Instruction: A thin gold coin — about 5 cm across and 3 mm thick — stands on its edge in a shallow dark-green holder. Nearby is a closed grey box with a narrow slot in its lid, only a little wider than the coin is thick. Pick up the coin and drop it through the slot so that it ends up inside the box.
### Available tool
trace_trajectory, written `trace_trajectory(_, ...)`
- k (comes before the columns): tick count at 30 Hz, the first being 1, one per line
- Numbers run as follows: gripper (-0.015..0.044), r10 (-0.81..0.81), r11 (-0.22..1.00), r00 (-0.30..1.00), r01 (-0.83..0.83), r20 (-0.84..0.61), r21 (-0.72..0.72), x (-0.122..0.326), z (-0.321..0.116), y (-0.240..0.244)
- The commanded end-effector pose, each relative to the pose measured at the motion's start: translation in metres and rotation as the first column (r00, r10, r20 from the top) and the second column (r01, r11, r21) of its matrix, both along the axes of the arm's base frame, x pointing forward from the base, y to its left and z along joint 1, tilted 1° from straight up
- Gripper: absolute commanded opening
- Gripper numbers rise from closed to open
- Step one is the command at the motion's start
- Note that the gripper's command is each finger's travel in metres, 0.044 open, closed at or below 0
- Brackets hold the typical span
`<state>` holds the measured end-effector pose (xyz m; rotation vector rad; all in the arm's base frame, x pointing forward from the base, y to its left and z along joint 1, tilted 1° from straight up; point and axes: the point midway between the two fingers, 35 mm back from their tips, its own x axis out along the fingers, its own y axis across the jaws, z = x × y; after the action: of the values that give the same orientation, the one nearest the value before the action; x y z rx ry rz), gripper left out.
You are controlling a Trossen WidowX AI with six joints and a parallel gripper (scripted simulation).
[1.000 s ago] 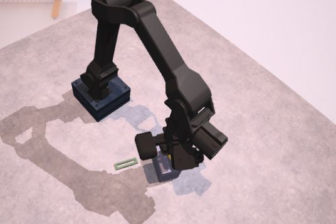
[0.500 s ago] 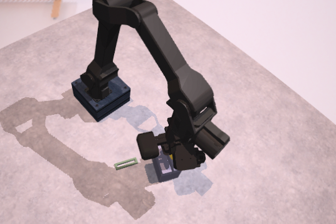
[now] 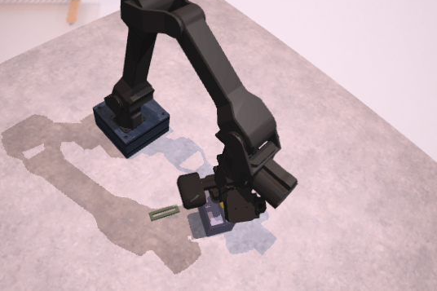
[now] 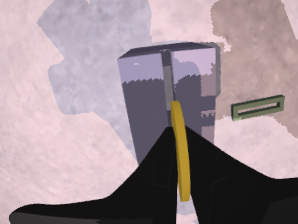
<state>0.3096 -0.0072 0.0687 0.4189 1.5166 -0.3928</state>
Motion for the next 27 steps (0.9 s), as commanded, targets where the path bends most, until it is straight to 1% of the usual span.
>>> trace_trajectory(1, 0.0, 0.005, 1.0, 1.0, -0.005, -0.003, 0.0, -0.001, -0.003, 0.0)
trace_trajectory(24, 0.0, -0.004, 1.0, 1.0, 0.004, -0.003, 0.0, -0.001, -0.015, 0.001)
trace_trajectory(27, 0.0079, 0.001, 1.0, 1.0, -0.001, 0.0, 0.0, 0.0, -0.012, 0.0)
